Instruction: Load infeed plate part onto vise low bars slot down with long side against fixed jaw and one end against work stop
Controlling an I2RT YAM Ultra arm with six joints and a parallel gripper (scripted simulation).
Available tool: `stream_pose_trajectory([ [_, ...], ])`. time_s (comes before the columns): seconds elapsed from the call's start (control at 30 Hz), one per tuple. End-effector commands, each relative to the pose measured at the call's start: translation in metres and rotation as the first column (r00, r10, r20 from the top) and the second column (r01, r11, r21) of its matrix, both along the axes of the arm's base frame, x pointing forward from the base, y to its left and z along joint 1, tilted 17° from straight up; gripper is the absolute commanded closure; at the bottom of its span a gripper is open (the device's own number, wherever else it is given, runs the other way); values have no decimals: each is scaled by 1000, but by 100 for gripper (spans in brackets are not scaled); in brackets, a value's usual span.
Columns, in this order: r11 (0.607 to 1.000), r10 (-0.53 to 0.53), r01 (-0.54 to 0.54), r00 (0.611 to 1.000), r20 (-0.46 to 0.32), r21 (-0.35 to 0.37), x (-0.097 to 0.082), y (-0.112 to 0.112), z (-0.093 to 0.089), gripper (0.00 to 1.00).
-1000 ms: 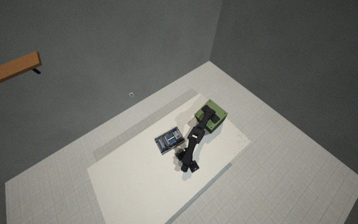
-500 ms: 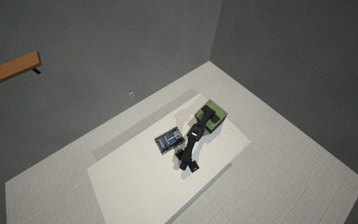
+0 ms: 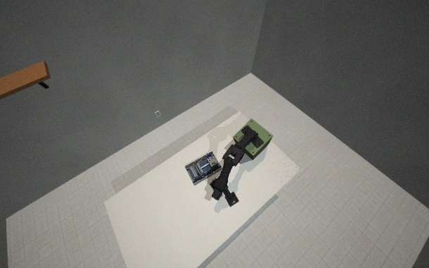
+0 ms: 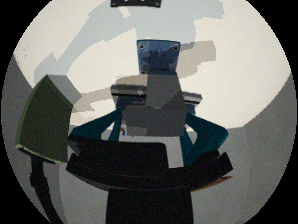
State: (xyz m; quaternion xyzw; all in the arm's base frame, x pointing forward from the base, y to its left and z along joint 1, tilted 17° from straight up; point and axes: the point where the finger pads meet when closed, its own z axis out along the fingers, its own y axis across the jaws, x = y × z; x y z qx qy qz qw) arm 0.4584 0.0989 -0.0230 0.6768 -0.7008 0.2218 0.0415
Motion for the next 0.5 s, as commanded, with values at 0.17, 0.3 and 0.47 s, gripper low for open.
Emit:
stream_pose_trajectory([
  [0.17, 986, 45, -53, 998, 54, 159, 10, 6, 18, 19],
  [0.3, 974, 60, -71, 997, 57, 213, 10, 6, 18, 19],
  [0.47, 964, 71, -84, 996, 59, 253, 10, 6, 19, 19],
])
